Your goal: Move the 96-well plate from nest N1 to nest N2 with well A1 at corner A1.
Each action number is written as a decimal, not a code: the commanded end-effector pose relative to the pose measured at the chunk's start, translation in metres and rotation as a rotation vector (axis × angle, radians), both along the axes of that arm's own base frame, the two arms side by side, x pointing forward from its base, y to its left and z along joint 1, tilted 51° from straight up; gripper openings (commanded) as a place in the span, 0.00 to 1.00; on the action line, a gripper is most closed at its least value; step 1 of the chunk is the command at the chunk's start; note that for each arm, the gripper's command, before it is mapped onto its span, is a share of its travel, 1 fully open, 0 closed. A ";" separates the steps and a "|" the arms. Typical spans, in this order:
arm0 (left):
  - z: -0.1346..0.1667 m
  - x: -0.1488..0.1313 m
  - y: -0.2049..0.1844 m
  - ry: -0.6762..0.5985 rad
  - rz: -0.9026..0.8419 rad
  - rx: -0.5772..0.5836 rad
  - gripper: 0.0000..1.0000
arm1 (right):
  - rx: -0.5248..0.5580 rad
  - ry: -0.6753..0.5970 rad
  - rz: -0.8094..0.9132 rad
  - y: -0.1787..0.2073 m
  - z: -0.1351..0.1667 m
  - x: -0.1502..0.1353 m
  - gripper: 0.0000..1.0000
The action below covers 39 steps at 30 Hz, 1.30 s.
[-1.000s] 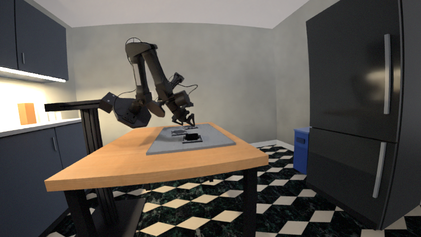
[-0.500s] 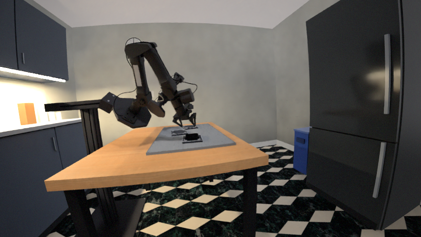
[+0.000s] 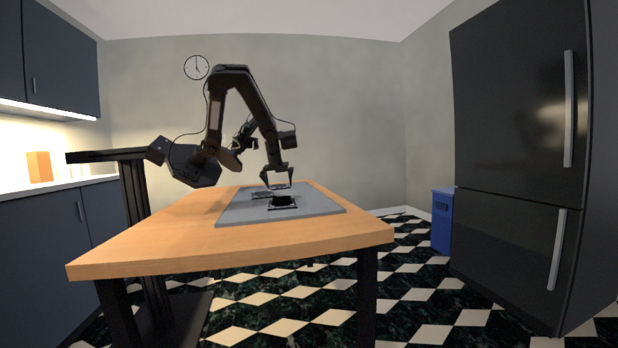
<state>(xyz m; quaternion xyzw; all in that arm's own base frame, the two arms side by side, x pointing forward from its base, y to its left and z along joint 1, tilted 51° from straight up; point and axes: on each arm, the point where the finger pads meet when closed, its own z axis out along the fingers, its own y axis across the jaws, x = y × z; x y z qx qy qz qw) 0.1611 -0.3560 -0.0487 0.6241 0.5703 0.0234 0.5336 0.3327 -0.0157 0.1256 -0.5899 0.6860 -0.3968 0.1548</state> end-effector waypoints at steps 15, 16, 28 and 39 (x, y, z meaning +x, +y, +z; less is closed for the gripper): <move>0.004 -0.010 -0.006 -0.002 -0.038 -0.014 1.00 | -0.195 0.134 -0.037 0.006 -0.010 0.011 1.00; 0.004 -0.010 -0.006 -0.002 -0.038 -0.014 1.00 | -0.195 0.134 -0.037 0.006 -0.011 0.012 1.00; 0.004 -0.010 -0.006 -0.002 -0.038 -0.014 1.00 | -0.192 0.137 -0.033 -0.002 -0.025 0.020 1.00; 0.004 -0.010 -0.006 -0.002 -0.038 -0.014 1.00 | -0.192 0.137 -0.033 -0.010 -0.035 0.029 1.00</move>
